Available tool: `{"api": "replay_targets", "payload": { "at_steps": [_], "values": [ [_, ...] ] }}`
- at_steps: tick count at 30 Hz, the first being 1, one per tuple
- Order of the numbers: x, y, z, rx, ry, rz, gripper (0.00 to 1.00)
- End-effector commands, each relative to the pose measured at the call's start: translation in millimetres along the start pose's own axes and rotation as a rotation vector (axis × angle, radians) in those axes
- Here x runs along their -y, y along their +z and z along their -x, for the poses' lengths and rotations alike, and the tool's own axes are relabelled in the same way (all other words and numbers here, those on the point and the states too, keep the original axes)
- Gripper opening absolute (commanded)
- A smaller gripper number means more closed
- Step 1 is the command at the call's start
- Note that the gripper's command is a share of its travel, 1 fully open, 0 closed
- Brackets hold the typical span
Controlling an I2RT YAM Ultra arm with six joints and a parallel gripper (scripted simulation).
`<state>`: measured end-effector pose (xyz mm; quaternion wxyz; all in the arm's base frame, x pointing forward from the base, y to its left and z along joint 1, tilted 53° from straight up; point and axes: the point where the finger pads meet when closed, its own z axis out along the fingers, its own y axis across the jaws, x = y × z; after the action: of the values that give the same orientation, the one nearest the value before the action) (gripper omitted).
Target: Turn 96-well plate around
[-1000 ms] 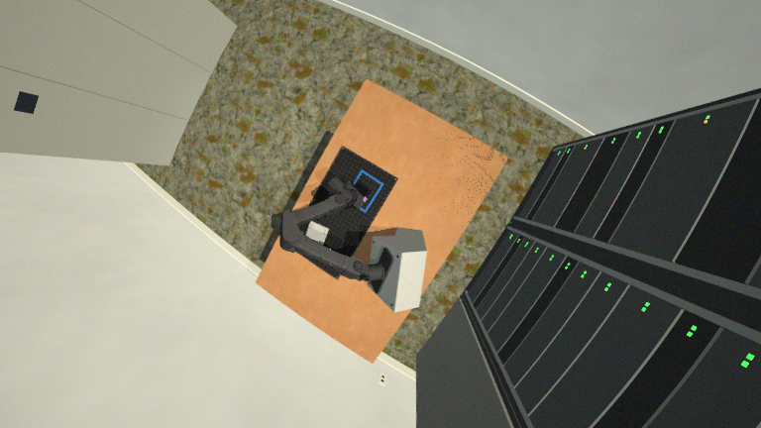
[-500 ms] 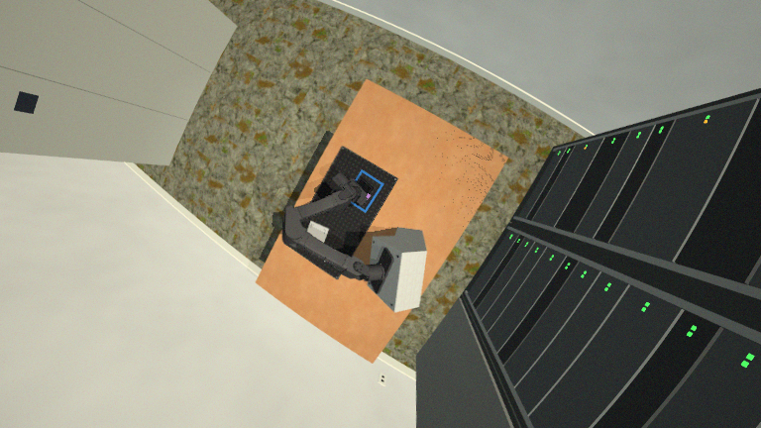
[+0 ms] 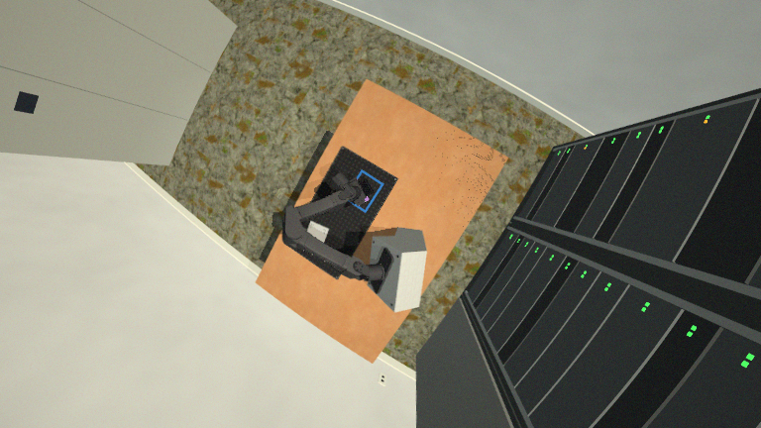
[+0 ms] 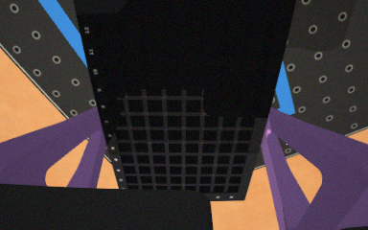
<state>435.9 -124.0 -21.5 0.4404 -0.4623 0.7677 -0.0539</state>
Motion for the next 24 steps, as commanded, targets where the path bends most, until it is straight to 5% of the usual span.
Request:
{"api": "replay_targets", "payload": {
  "at_steps": [1,24],
  "values": [
    [-0.7,-5.9,-4.7,0.002,0.105,0.003,0.0],
    [1.7,-3.6,-1.4,0.004,0.083,-0.004,0.0]
  ]
}}
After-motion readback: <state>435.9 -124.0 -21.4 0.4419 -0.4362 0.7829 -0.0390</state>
